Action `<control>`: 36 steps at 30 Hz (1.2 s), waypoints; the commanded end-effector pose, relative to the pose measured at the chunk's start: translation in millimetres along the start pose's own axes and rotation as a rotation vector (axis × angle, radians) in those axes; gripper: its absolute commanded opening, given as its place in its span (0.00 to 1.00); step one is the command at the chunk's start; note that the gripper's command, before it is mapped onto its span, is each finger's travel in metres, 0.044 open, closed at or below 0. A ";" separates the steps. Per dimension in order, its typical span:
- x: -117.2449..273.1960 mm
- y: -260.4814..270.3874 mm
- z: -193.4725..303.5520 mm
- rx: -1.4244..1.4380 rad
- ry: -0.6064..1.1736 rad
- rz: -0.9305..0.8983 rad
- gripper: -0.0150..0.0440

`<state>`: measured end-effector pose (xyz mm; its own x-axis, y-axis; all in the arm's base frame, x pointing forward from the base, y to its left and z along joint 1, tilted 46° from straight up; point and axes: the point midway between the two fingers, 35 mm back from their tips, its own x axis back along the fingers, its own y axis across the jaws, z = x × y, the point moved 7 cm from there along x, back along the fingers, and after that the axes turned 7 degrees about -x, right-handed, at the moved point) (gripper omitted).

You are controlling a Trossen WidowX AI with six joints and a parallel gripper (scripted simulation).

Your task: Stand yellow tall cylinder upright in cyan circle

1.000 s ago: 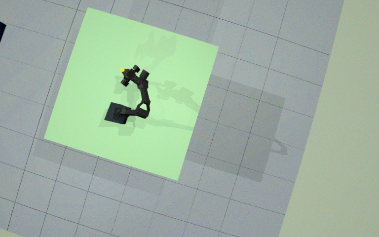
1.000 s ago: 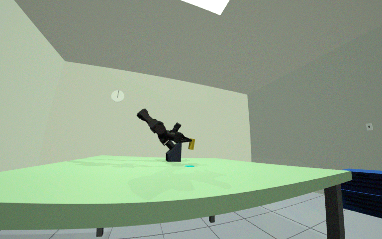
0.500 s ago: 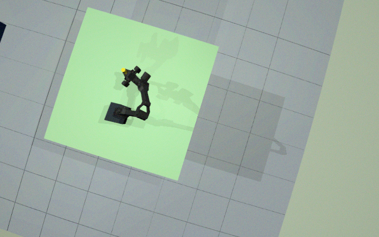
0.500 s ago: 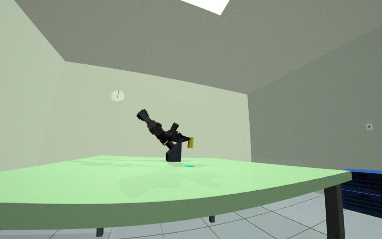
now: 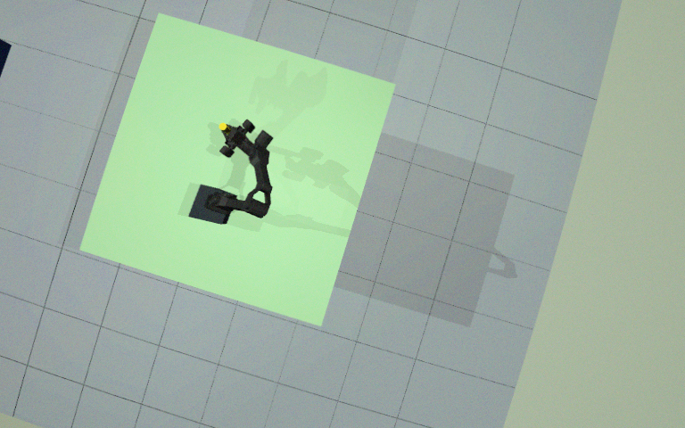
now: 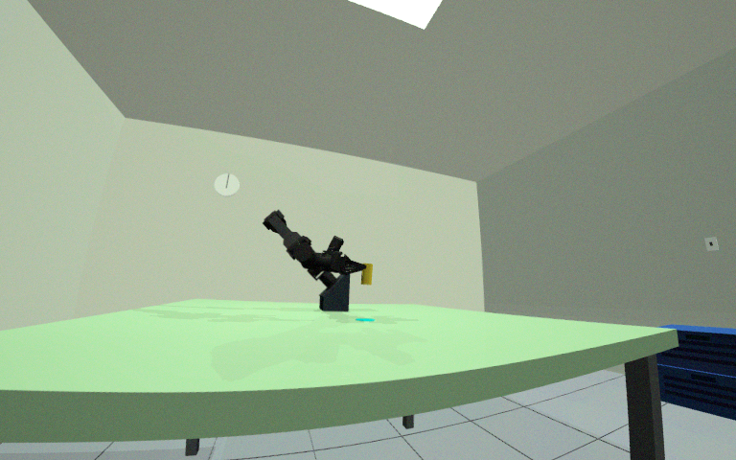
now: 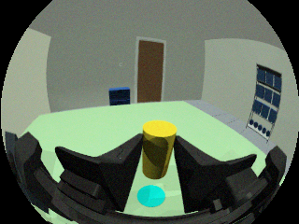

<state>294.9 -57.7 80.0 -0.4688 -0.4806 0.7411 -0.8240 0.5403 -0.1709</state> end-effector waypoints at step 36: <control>-9.3 -15.3 106.2 -0.010 0.010 -0.006 0.43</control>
<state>277.2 -134.6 6.8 -0.4612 -0.4757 0.7490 -0.8206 0.5498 -0.1561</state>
